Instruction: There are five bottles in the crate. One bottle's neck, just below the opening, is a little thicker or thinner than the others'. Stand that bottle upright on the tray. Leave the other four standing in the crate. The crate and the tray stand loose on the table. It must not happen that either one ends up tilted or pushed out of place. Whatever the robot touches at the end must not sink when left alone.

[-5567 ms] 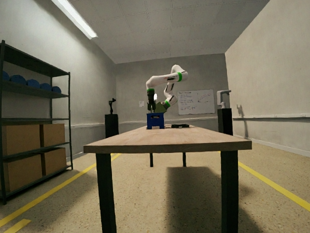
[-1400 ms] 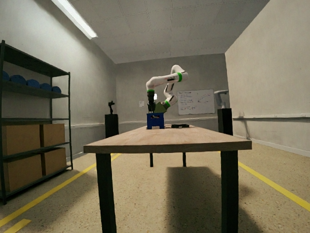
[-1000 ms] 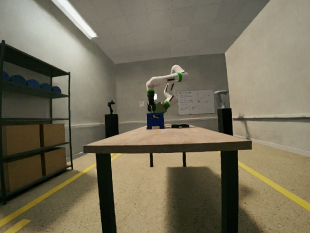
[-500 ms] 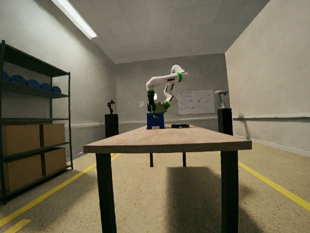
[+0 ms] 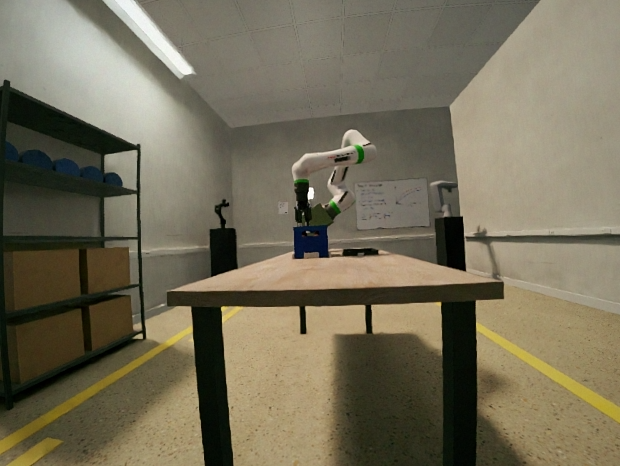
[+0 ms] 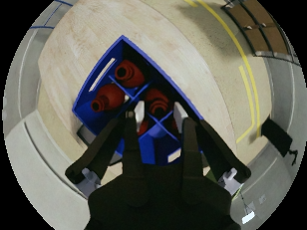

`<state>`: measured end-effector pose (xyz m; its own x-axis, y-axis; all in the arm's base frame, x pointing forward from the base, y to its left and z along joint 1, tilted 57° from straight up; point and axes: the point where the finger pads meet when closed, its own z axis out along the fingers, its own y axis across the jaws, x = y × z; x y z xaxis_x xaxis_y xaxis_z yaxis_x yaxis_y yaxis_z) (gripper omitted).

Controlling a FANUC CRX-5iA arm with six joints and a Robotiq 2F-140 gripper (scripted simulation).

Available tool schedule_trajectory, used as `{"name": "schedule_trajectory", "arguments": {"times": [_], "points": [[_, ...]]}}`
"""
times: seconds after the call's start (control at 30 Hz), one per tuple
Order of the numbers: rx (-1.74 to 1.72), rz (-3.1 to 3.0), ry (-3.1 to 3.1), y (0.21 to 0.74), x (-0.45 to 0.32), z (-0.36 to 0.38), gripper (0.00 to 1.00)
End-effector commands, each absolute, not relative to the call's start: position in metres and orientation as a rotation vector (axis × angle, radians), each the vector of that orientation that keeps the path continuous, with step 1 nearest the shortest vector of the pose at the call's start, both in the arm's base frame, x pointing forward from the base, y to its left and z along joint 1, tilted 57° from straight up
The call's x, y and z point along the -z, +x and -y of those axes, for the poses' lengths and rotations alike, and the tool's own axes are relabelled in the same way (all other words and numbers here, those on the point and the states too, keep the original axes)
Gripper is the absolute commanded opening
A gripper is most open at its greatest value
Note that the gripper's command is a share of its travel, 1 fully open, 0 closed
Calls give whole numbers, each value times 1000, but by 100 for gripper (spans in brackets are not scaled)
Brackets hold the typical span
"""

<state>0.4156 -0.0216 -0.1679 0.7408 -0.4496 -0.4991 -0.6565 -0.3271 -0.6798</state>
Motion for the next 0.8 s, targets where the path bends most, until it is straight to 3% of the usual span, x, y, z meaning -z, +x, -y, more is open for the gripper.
{"name": "schedule_trajectory", "arguments": {"times": [0.0,0.77], "points": [[-270,-841,-1980,415,166,25,44],[-270,-841,-1980,407,136,72,44]]}}
